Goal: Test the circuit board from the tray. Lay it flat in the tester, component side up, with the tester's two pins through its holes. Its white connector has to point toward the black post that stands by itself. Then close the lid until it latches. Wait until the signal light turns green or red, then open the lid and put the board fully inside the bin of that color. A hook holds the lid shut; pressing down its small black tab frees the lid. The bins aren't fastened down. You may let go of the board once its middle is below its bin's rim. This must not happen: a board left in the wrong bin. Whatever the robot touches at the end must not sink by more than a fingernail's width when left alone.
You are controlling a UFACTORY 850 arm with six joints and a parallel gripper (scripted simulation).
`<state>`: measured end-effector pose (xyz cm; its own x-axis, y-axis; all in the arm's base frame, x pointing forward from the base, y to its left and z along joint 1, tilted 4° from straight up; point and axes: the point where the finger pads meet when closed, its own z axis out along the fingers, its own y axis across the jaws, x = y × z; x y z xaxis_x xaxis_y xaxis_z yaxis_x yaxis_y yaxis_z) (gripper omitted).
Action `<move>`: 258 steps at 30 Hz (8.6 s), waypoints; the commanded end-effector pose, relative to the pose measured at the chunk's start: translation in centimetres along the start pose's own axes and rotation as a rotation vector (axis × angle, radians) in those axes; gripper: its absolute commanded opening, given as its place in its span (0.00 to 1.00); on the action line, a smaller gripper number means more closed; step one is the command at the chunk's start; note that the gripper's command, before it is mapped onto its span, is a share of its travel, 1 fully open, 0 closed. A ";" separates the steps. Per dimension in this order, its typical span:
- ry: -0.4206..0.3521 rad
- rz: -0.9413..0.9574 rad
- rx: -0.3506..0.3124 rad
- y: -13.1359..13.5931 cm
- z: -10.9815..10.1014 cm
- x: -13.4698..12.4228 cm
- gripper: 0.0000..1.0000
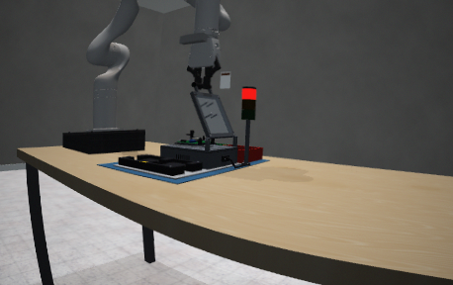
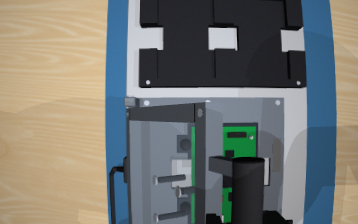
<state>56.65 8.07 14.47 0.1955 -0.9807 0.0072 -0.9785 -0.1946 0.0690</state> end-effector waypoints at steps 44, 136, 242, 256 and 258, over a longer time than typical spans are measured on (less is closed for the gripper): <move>0.000 0.000 0.001 0.0 0.2 0.0 0.28; 0.000 0.000 0.001 -6.1 -2.0 0.0 0.00; 0.000 0.000 0.001 -6.0 -1.7 0.0 0.00; 0.000 0.000 0.001 -7.3 -1.9 0.0 0.00; 0.000 0.000 0.001 -7.9 -2.0 0.0 0.00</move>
<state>63.21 9.38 15.72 0.1955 -0.9807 0.0071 -0.9782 -0.1945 0.0728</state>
